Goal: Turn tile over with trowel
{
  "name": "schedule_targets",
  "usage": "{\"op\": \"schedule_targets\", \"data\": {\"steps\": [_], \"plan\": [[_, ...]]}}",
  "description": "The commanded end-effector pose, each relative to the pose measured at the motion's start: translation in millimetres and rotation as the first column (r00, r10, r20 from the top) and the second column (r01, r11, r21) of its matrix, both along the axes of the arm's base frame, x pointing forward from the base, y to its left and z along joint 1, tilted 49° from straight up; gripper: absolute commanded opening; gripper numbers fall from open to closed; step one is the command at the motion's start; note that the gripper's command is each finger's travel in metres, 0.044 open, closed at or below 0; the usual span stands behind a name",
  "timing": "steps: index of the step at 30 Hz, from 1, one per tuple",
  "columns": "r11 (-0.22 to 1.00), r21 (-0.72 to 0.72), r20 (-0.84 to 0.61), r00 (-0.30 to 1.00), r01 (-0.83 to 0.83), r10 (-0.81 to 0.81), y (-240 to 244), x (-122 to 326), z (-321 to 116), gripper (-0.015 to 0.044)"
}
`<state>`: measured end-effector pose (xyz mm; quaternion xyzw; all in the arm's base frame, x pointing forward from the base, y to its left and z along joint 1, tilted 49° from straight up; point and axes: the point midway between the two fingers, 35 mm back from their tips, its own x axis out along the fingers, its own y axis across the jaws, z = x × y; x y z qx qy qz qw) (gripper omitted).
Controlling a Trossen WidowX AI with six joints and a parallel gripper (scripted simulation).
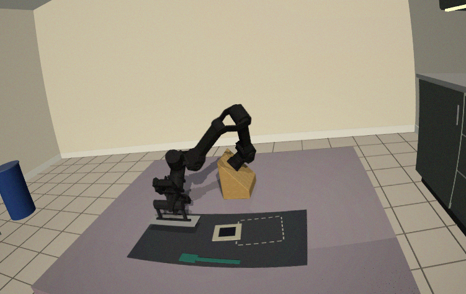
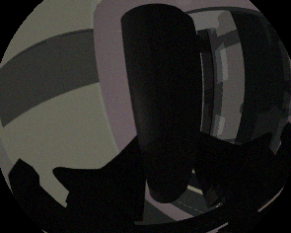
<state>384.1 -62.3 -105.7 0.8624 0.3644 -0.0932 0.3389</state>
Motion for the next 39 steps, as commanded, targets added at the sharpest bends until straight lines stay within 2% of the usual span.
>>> {"op": "schedule_targets", "data": {"steps": [1,16,39], "plan": [[1.0,-0.007,0.013,1.0,0.0,0.0,-6,3,6,0.0],[0.992,-0.102,0.127,0.988,-0.076,0.089,41,17,38,0.0],[0.992,-0.101,0.127,0.988,-0.077,0.089,68,14,15,0.0]]}}
